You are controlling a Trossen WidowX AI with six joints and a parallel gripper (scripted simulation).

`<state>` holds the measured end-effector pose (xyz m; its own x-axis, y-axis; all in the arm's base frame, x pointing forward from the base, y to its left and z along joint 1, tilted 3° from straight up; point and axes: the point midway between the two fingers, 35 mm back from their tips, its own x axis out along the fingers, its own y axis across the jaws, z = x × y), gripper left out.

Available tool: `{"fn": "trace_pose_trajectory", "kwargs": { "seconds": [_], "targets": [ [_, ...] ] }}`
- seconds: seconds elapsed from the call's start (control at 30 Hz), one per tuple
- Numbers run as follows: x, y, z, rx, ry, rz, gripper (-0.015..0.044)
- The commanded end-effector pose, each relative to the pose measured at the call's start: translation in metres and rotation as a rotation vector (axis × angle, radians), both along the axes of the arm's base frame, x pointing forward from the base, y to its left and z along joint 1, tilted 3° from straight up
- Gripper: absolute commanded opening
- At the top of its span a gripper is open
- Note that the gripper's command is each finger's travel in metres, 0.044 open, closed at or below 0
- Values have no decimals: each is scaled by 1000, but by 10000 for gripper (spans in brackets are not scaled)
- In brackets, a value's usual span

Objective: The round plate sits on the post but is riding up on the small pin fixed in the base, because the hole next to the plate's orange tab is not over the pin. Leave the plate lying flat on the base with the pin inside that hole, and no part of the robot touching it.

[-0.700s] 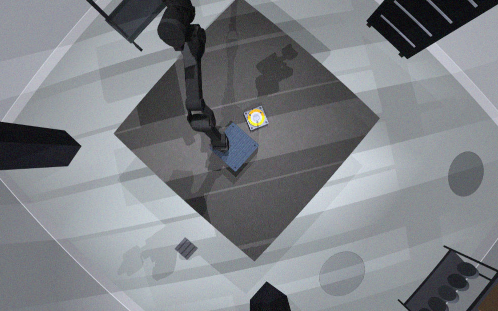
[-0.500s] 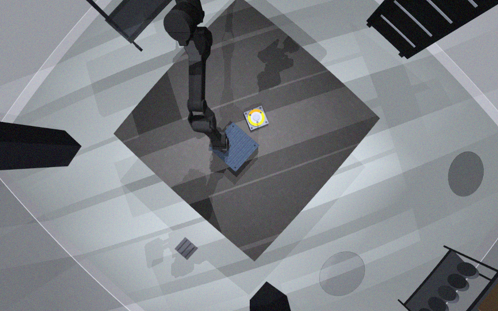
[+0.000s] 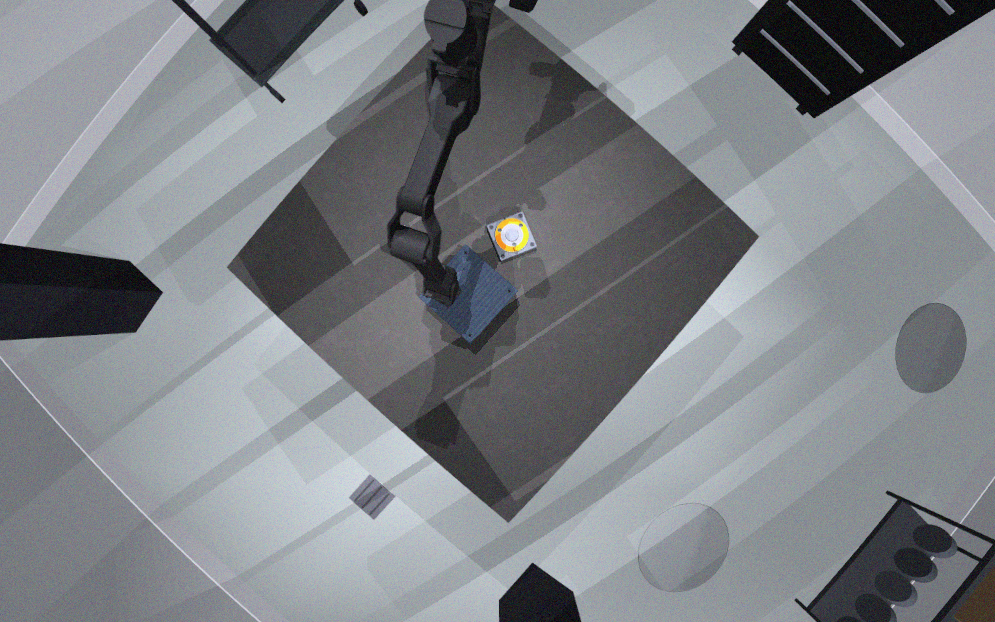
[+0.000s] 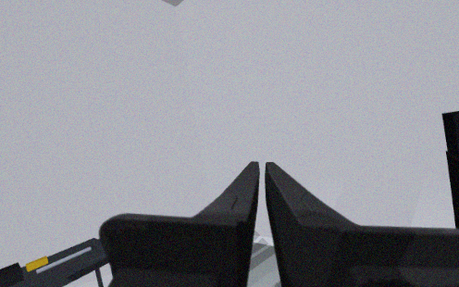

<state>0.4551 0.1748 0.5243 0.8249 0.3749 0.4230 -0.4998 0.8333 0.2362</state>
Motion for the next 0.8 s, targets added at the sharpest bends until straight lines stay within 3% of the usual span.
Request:
{"fn": "trace_pose_trajectory", "kwargs": {
  "seconds": [0.0,0.37,0.63,0.77],
  "targets": [
    [31,-29,-65,-119,182,-101,0],
    [52,-112,-214,-353,609,-263,0],
    [20,-178,-323,-493,964,-320,0],
    [-16,-211,-380,-554,1179,-320,0]
  ]
}}
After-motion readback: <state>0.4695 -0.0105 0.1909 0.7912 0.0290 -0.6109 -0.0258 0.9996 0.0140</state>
